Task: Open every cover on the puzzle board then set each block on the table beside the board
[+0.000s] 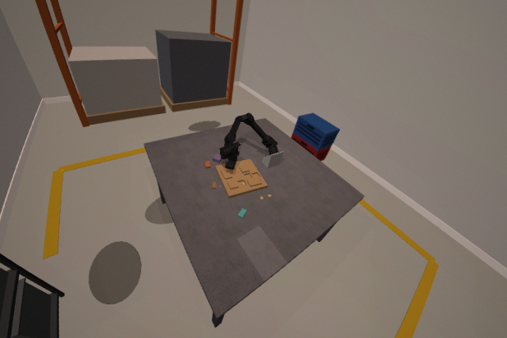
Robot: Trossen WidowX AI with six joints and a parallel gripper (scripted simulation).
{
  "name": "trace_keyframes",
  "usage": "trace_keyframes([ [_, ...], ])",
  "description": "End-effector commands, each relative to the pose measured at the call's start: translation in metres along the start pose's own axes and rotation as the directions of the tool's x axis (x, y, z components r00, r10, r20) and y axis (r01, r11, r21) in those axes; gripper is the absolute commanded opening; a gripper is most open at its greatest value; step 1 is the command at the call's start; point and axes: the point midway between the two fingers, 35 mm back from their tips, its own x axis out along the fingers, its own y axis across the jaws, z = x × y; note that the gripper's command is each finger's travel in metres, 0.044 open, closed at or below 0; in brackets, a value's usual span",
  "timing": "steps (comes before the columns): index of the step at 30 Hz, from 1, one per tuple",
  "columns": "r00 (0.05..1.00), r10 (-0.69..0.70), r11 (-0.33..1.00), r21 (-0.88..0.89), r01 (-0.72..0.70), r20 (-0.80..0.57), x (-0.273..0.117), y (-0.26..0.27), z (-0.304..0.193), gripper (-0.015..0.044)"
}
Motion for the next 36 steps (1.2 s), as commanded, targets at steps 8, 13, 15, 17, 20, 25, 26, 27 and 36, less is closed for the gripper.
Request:
trace_keyframes([
  [8,1.000,0.000,1.000,0.001,0.000,0.000,0.001,0.000,0.000,0.0000],
  [13,1.000,0.000,1.000,0.002,0.000,-0.001,0.005,0.000,0.000,0.0000],
  [15,1.000,0.000,1.000,0.003,0.000,-0.002,0.007,0.000,0.000,0.0000],
  [17,1.000,0.000,1.000,0.003,0.000,-0.002,0.009,0.000,0.000,0.0000],
  [20,1.000,0.000,1.000,0.004,0.000,-0.003,0.011,0.000,-0.001,0.0000],
  [25,1.000,0.000,1.000,0.004,0.000,-0.003,0.011,0.000,-0.001,0.0000],
  [26,1.000,0.000,1.000,0.004,0.000,-0.003,0.011,0.000,-0.001,0.0000],
  [27,1.000,0.000,1.000,0.004,0.000,-0.003,0.011,0.000,-0.001,0.0000],
  [36,1.000,0.000,1.000,0.004,0.000,-0.003,0.015,0.000,-0.003,0.0000],
])
